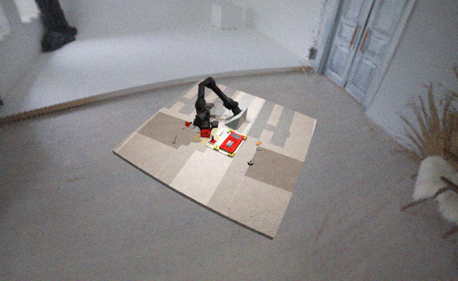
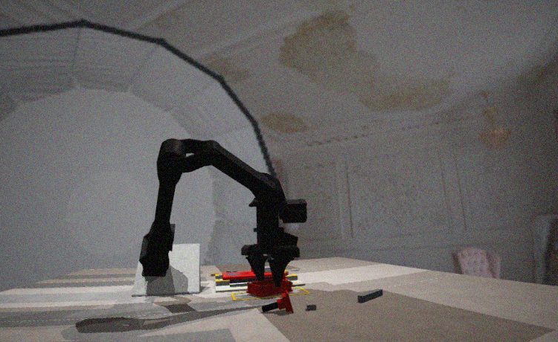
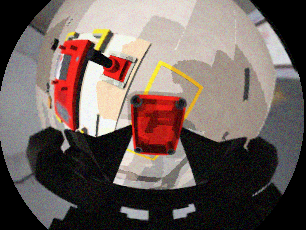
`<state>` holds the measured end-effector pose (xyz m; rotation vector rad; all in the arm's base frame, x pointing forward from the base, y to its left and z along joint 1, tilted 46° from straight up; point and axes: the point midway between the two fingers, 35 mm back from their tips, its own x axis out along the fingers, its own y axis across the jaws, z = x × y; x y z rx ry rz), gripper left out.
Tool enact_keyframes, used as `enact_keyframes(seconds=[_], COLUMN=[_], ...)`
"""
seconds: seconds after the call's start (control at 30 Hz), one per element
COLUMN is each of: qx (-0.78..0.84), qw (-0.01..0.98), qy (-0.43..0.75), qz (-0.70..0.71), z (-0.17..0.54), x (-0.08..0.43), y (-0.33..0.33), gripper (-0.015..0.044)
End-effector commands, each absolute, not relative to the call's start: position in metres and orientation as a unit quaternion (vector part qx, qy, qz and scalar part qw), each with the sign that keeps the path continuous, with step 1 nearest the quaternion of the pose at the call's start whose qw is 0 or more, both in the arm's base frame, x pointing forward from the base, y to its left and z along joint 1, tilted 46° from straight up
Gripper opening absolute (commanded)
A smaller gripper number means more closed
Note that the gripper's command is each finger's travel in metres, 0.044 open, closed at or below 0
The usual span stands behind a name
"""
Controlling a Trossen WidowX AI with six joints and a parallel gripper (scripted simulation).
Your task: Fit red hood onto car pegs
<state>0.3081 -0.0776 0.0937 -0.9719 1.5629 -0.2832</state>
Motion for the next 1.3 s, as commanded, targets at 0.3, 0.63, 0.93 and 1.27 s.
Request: enact_keyframes(seconds=[0.3,0.63,0.93,1.27], qx=[-0.418,-0.421,-0.424,-0.387], qw=[0.598,0.599,0.599,0.635], qy=[0.673,0.67,0.669,0.664], qz=[-0.122,-0.122,-0.12,-0.081], z=[0.098,0.149,0.142,0.132], x=[0.308,0.302,0.304,0.296], y=[-0.072,-0.02,-0.026,-0.033], gripper=[0.044,0.044,0.044,0.044])
